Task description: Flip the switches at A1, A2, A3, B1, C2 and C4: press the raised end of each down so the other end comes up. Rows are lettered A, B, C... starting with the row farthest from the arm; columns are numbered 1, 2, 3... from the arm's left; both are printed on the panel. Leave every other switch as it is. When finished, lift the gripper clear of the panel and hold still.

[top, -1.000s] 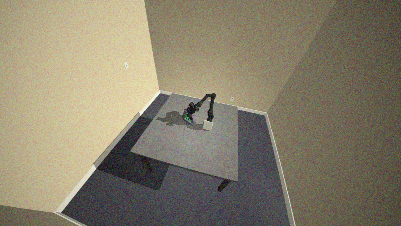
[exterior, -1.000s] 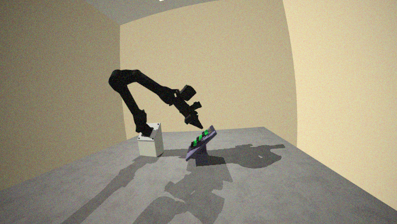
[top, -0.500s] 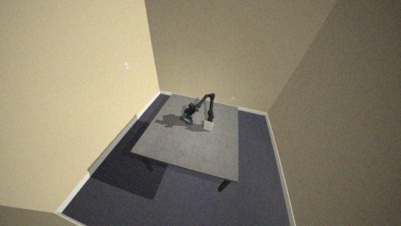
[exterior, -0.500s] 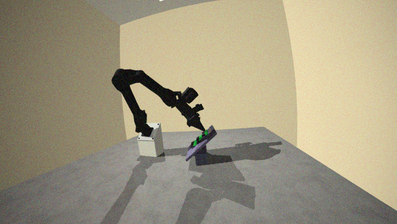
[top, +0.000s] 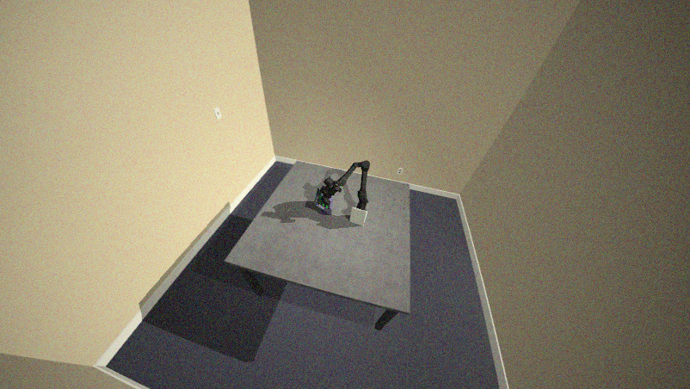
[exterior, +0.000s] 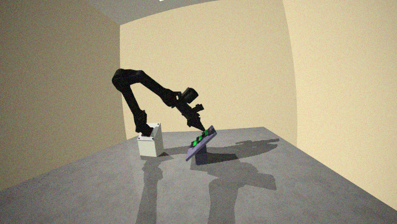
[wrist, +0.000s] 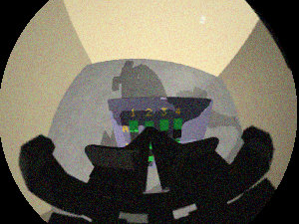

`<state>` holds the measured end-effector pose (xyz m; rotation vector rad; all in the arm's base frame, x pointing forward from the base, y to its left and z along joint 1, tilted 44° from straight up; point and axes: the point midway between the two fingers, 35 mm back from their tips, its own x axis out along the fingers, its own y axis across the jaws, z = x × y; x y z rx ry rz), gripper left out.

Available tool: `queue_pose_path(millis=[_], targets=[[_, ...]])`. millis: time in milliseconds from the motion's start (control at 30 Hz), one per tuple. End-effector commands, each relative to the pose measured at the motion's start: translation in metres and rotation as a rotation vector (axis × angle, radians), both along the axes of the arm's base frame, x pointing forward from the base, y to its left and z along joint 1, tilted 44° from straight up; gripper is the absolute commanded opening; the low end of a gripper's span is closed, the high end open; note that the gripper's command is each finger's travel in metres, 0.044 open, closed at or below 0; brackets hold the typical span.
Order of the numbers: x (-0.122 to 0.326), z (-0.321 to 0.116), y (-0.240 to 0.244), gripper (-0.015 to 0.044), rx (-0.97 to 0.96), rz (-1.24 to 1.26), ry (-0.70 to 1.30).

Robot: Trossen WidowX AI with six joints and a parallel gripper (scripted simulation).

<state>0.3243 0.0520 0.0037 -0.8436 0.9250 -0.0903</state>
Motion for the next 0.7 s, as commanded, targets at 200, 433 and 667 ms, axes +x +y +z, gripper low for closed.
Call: queue_pose_path(millis=[200,433,667], targets=[[0.0021,0.0005,0.0009,0.0,0.001,0.006,-0.002],[0.0027,-0.0001,0.0005,0.0,0.001,0.006,-0.002],[0.0033,-0.0008,0.0002,0.0,0.001,0.006,-0.002]])
